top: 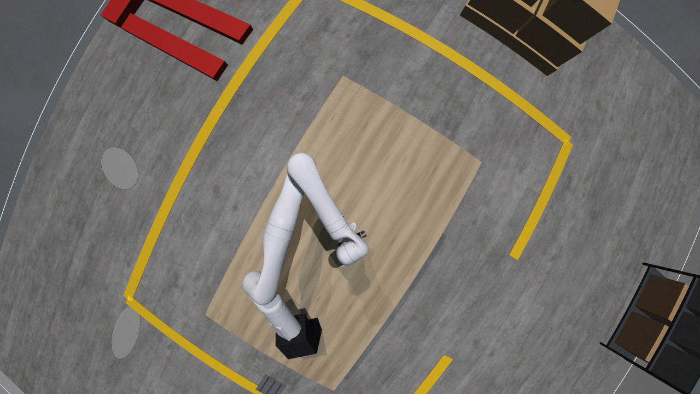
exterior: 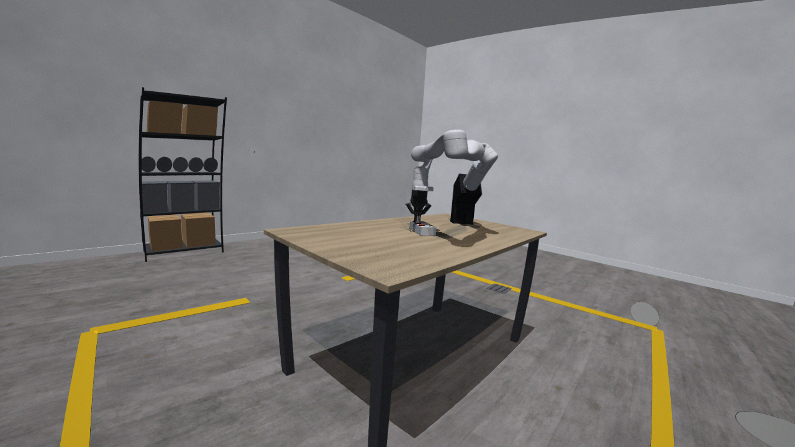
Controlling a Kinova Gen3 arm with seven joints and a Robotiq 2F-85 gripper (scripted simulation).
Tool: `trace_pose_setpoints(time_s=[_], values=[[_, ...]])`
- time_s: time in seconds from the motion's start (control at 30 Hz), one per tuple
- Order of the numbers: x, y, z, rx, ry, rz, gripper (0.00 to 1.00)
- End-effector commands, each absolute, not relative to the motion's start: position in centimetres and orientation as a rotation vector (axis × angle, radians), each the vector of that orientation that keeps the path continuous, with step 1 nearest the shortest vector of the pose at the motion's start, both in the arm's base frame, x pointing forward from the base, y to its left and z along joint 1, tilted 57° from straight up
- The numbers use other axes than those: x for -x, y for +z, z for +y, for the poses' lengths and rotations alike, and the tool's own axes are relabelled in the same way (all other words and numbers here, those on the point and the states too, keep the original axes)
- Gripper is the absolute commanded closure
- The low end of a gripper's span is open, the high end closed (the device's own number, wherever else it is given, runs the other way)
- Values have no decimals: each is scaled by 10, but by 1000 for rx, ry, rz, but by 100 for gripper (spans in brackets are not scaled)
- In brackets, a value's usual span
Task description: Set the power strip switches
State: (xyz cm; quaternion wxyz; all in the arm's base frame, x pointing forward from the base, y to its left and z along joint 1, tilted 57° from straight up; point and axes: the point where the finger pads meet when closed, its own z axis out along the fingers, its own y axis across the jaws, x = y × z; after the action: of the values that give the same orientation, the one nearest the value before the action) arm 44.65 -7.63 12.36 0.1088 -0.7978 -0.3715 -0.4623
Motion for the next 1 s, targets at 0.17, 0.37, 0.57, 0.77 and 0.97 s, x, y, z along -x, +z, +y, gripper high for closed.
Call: trace_pose_setpoints(time_s=[0.17, 0.37, 0.57, 0.77, 0.97], values=[[-446, 123, -76, 2346, -1359, -1093, 100], [-446, 124, -76, 2346, -1359, -1093, 100], [-439, 129, -81, 2346, -1359, -1093, 100], [-428, 139, -90, 2346, -1359, -1093, 100], [-423, 143, -95, 2346, -1359, -1093, 100]])
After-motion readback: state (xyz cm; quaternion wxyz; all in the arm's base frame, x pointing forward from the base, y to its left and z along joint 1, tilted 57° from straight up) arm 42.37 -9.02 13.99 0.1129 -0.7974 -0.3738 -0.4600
